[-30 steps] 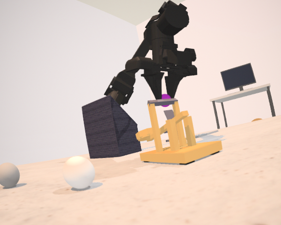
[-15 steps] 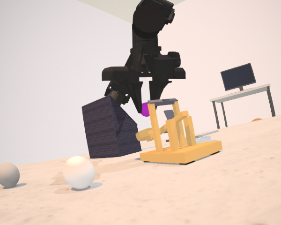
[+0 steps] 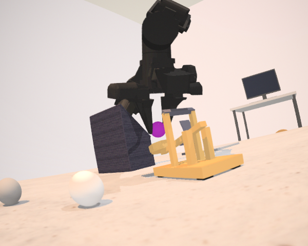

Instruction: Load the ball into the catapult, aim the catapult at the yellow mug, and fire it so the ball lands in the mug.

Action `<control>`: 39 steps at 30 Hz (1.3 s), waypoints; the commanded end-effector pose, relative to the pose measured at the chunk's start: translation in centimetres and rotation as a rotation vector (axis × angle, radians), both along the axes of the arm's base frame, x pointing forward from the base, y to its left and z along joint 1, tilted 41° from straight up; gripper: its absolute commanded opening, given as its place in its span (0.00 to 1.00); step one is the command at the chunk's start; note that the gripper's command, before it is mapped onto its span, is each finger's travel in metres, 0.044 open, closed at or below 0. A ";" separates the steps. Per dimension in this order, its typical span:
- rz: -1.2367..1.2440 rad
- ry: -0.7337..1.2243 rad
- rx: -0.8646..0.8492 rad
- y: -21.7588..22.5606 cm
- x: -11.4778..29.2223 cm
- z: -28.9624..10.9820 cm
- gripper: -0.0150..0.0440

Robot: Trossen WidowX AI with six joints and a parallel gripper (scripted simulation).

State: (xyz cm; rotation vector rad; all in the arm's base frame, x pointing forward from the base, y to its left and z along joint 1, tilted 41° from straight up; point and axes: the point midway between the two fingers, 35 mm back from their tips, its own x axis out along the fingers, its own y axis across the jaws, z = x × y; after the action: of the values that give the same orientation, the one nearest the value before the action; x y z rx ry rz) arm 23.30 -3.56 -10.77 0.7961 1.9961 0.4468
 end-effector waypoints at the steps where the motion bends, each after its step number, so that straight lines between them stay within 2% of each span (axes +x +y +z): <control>1: -0.003 0.008 0.004 0.5 -0.2 -0.5 0.25; 12: 0.000 -0.003 -0.001 0.5 0.0 -0.7 0.25; 22: -0.001 -0.003 -0.001 0.3 0.1 -0.5 0.70; 29: -0.003 0.007 -0.001 -6.4 0.9 7.1 1.00; 32: -0.004 0.008 0.000 -7.1 0.8 8.0 1.00; 33: -0.019 -0.001 -0.009 -5.9 1.1 6.2 1.00; 34: -0.027 -0.011 -0.021 -6.1 1.5 6.0 1.00; 39: -0.109 -0.108 -0.131 -8.4 5.7 4.4 1.00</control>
State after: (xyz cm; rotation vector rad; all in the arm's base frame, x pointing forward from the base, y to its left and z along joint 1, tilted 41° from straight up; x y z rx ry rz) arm 26.37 -10.63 -5.59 0.7917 1.9289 0.3561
